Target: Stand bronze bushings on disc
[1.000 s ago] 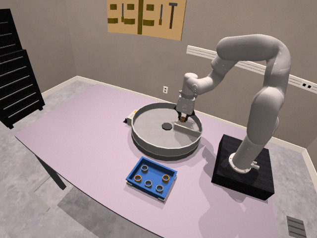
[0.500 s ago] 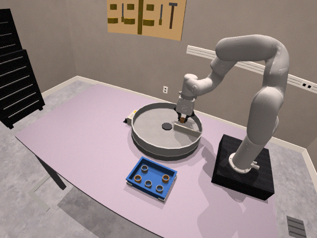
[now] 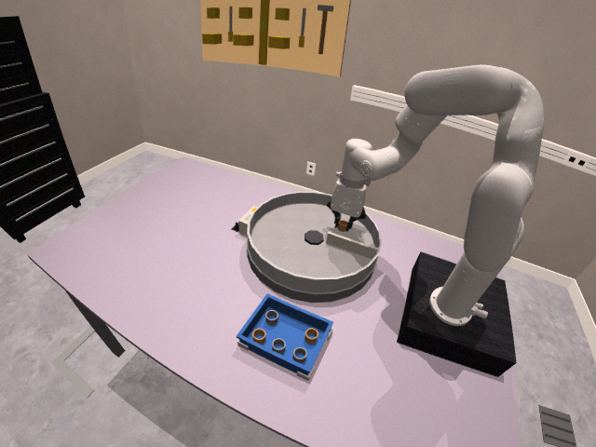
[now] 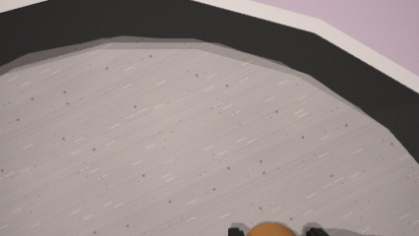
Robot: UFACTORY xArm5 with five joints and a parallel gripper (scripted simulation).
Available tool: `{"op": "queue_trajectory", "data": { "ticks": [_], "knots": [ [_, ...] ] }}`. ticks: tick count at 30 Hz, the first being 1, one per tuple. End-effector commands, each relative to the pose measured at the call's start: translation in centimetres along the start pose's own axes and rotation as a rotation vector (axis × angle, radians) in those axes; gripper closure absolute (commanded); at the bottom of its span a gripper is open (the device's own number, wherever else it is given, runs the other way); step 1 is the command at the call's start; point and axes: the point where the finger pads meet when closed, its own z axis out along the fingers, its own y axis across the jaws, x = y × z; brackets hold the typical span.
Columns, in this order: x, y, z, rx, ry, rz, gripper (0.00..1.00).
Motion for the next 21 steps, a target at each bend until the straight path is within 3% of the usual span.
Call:
{"op": "queue_trajectory", "data": {
  "ticks": [1, 21],
  "knots": [
    [0.06, -0.12, -0.01, 0.003, 0.002, 0.000, 1.00],
    [0.06, -0.13, 0.44, 0.003, 0.002, 0.000, 1.00]
  ]
}}
